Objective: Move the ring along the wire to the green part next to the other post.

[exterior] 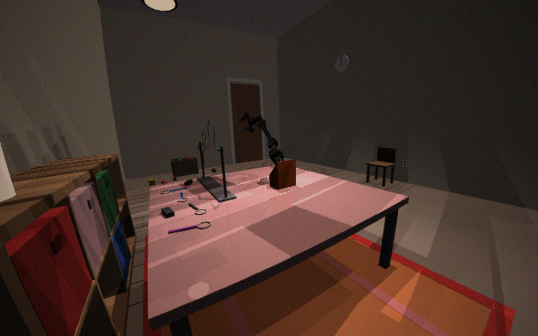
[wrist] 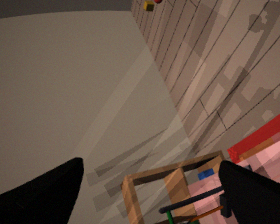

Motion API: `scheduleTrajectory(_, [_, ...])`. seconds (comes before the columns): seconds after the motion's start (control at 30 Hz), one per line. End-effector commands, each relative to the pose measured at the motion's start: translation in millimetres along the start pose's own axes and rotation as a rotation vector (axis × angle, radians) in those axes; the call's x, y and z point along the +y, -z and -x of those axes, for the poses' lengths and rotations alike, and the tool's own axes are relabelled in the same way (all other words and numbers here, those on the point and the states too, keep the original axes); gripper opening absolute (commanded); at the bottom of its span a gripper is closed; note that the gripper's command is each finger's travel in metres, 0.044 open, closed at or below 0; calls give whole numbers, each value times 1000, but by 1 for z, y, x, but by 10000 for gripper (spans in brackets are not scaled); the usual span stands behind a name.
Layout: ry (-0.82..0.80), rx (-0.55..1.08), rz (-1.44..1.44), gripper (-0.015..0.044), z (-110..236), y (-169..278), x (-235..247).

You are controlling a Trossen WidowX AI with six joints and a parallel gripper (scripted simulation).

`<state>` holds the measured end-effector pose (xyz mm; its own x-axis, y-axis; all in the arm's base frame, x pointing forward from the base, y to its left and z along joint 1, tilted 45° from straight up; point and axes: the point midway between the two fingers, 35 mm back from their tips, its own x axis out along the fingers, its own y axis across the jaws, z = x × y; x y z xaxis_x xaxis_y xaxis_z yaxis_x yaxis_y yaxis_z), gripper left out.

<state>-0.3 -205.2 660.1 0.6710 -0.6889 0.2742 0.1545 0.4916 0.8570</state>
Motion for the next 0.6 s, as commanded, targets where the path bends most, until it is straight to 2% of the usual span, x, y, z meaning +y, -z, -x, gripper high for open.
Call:
scheduleTrajectory(0.0, [-1, -3, 3, 374, 0, 0, 1])
scheduleTrajectory(0.27, [-102, -200, 207, 164, 17, 16, 56])
scheduleTrajectory(0.57, [-237, -420, 551, 160, 18, 67, 123])
